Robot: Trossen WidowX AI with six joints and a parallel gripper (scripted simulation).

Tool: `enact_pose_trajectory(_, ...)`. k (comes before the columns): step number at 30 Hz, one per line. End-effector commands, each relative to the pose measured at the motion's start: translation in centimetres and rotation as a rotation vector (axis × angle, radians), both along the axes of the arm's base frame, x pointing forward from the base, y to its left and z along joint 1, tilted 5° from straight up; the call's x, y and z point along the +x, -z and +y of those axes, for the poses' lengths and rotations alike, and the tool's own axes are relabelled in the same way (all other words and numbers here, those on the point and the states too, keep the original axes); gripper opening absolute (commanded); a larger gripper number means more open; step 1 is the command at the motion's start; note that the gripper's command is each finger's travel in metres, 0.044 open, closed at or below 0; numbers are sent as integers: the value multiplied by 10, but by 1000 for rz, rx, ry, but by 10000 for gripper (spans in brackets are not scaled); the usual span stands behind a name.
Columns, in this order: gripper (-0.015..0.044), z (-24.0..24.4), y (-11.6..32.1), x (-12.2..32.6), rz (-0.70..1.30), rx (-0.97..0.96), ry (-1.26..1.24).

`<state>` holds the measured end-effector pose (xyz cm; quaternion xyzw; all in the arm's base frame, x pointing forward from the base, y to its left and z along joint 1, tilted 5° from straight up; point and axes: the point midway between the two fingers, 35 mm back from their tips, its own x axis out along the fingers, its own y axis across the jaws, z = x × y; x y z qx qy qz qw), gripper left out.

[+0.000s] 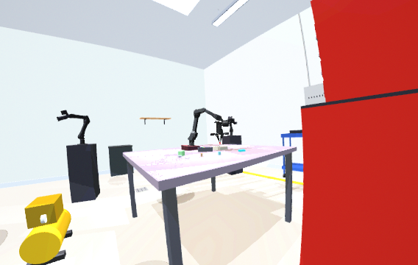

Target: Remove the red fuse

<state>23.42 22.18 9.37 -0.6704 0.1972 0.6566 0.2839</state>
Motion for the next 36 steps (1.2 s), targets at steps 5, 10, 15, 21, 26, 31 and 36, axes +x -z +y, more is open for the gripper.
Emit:
enact_pose_trajectory(5, 0, -1, 16, -1, 6, -9, 5)
enact_pose_trajectory(10, 0, 0, 17, -1, 6, -9, 5)
enact_pose_trajectory(15, 131, 1, 13, 0, 3, -3, 0)
enact_pose_trajectory(21, 289, 1, 13, 0, 3, -3, 0)
enact_pose_trajectory(26, 330, -4, -20, -2, 6, -8, 5)
enact_pose_trajectory(31, 330, -4, -23, -3, 6, -9, 5)
enact_pose_trajectory(36, 330, -4, -23, -3, 6, -9, 5)
